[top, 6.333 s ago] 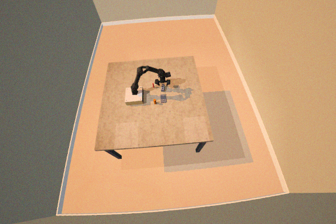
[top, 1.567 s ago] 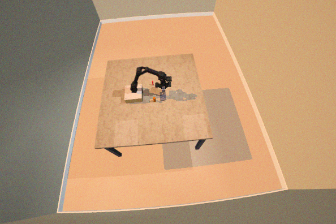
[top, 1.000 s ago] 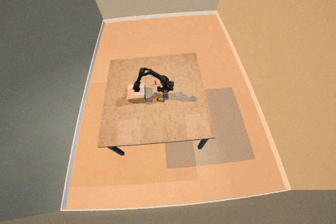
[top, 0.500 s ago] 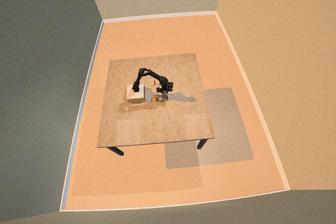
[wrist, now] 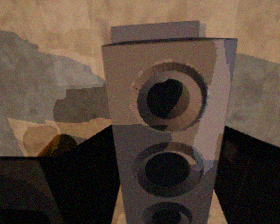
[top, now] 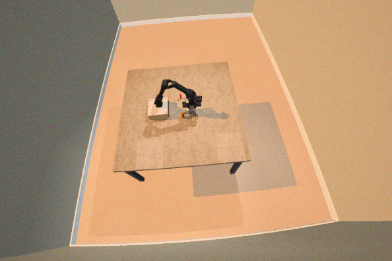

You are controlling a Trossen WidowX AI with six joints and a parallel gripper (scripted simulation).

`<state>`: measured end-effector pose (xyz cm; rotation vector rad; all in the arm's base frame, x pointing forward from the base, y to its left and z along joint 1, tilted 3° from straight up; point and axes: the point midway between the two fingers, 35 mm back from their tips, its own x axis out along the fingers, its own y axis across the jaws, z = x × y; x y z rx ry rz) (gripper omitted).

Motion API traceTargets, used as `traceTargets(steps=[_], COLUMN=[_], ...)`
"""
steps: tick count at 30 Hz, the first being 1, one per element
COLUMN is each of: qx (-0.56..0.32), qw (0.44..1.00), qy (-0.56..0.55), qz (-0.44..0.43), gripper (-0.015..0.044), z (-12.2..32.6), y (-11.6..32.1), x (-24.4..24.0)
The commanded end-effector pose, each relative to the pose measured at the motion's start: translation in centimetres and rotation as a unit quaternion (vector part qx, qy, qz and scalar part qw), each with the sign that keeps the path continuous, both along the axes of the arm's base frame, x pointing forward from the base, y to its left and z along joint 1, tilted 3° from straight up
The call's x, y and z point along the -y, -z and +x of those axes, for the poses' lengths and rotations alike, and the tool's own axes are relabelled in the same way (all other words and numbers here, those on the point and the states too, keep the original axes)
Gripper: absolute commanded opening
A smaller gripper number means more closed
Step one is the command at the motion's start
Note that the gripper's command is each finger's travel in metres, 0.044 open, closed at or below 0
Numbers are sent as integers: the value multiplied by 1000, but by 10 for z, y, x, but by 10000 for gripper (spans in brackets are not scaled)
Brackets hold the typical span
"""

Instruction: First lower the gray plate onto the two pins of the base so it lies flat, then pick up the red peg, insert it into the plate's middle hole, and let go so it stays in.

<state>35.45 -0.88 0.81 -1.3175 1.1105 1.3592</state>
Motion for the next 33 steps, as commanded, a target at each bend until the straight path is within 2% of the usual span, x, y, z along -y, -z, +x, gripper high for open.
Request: traceTargets(steps=[1, 33], qx=[0, 0], qw=[1000, 1000], qy=[-2, -2], qz=[-2, -2], gripper=[0, 0], z=[0, -1], y=[1, 36], x=[1, 1])
